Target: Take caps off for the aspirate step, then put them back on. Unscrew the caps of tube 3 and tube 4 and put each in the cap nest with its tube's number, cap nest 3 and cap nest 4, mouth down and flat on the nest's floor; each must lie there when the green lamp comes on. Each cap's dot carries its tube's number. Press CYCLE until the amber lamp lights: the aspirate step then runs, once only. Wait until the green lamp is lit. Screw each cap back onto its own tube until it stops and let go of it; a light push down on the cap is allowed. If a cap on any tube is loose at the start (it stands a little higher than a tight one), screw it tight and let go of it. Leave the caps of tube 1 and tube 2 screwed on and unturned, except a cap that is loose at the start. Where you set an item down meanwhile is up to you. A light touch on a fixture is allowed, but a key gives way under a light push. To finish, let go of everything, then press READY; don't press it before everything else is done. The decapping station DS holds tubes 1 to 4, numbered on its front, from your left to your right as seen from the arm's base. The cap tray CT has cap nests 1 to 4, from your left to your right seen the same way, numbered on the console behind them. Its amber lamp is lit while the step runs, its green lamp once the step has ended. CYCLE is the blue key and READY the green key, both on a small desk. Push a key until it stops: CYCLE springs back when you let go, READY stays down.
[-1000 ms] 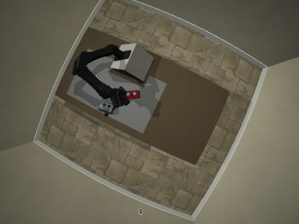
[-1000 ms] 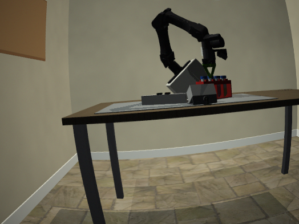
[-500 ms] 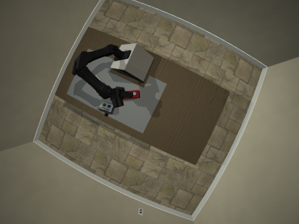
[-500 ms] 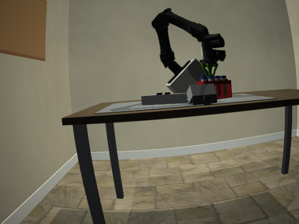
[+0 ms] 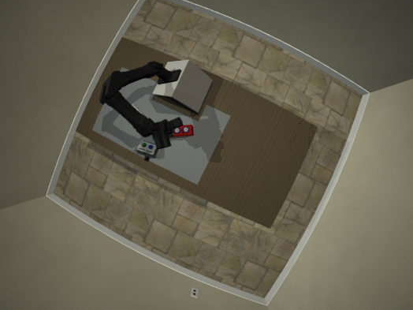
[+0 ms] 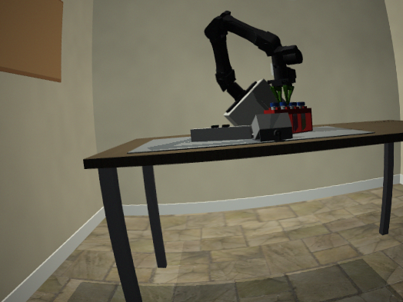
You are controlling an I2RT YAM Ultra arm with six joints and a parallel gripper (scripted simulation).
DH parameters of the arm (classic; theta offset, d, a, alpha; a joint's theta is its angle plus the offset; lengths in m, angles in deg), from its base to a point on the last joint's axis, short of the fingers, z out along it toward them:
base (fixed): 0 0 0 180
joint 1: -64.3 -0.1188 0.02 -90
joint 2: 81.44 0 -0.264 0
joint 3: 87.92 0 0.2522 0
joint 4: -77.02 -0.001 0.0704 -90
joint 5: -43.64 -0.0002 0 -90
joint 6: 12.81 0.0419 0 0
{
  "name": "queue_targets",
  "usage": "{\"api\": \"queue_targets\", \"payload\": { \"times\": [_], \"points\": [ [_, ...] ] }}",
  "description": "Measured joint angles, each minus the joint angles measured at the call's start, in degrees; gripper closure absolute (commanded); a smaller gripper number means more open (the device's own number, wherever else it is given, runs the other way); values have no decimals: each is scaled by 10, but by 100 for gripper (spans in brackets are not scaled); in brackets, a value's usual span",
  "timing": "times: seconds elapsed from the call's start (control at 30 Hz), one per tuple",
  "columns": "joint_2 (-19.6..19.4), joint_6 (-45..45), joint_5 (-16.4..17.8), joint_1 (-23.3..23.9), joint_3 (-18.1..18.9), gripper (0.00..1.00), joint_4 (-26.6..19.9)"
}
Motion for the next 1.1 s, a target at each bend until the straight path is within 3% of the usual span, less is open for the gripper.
{"api": "queue_targets", "payload": {
  "times": [0.03,0.07,0.53,1.1],
  "points": [
    [0,-7,0,0,0,100,0],
    [0,-12,0,0,0,51,0],
    [0,-27,-2,0,0,51,0],
    [0,412,-2,0,0,51,0]
  ]
}}
